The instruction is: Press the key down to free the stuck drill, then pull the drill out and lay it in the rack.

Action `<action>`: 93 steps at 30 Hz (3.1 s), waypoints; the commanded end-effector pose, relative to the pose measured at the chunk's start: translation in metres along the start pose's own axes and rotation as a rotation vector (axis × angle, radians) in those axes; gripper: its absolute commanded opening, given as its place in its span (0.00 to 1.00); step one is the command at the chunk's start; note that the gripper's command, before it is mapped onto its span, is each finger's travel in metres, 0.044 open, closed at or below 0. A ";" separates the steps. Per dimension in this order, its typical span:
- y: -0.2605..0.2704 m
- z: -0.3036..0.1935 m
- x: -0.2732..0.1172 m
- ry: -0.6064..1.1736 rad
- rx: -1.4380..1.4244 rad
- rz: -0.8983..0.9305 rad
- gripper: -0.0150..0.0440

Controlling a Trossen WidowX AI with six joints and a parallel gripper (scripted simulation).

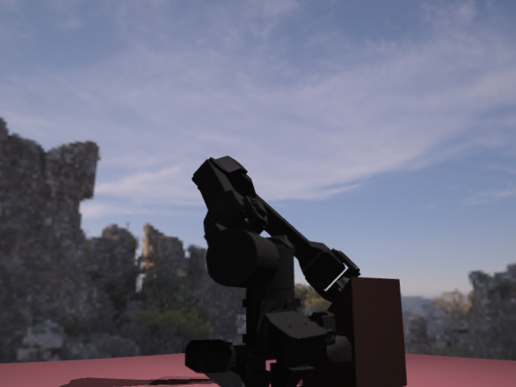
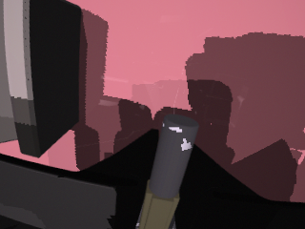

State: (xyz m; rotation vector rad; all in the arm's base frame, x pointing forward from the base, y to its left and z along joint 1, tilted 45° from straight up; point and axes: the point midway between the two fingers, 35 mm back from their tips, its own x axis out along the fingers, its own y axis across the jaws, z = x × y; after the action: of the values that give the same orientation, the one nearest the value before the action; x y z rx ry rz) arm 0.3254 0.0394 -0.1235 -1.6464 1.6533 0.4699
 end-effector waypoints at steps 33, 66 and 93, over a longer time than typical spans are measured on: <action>0.001 0.005 -0.002 0.002 0.001 -0.001 0.25; -0.001 0.047 -0.003 -0.001 0.002 -0.002 0.25; 0.001 0.069 -0.007 -0.002 0.003 -0.002 0.25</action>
State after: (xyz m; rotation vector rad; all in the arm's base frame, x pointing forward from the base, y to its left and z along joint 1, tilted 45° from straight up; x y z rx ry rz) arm 0.3407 0.0913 -0.1664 -1.6498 1.6506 0.4689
